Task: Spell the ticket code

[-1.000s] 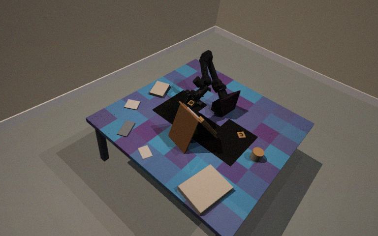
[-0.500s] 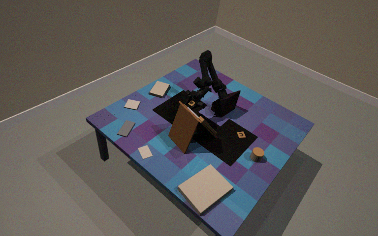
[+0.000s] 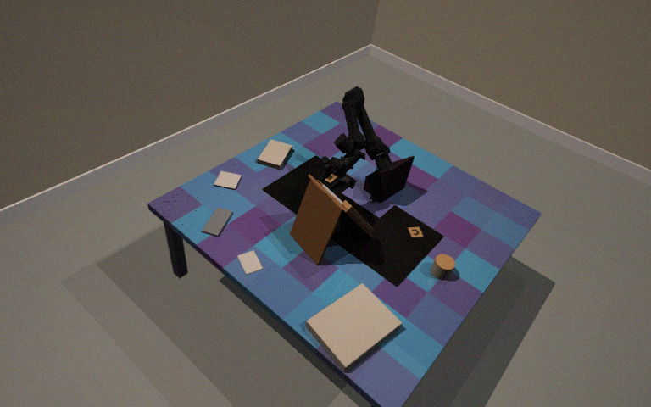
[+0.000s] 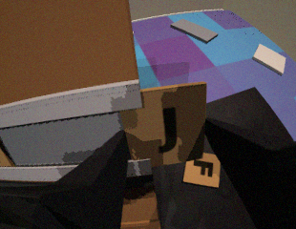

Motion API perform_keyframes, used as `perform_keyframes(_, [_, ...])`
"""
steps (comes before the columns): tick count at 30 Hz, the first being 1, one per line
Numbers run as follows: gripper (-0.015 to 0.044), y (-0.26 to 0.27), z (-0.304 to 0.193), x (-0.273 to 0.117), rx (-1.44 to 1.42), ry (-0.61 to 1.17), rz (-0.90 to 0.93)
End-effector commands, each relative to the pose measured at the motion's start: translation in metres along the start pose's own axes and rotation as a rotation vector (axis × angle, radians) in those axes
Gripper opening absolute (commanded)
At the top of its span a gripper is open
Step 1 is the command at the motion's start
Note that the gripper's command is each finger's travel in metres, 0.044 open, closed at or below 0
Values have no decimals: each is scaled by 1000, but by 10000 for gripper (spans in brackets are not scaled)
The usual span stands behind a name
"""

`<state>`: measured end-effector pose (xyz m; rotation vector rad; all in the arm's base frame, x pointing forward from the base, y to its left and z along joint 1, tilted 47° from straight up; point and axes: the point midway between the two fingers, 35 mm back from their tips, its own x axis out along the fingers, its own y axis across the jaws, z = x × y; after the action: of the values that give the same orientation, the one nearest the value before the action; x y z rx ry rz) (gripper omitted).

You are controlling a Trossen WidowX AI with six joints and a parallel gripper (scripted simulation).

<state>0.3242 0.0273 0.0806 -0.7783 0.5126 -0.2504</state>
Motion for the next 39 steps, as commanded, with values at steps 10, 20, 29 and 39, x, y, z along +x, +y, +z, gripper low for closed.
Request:
perform_keyframes(10, [0,7,0,0,5,1,-1])
perform_keyframes(20, [0,12,1,0,5,1,-1])
perform_keyframes(29, [0,16,1,1,5,1,-1])
perform_keyframes(39, [0,21,1,1,5,1,-1])
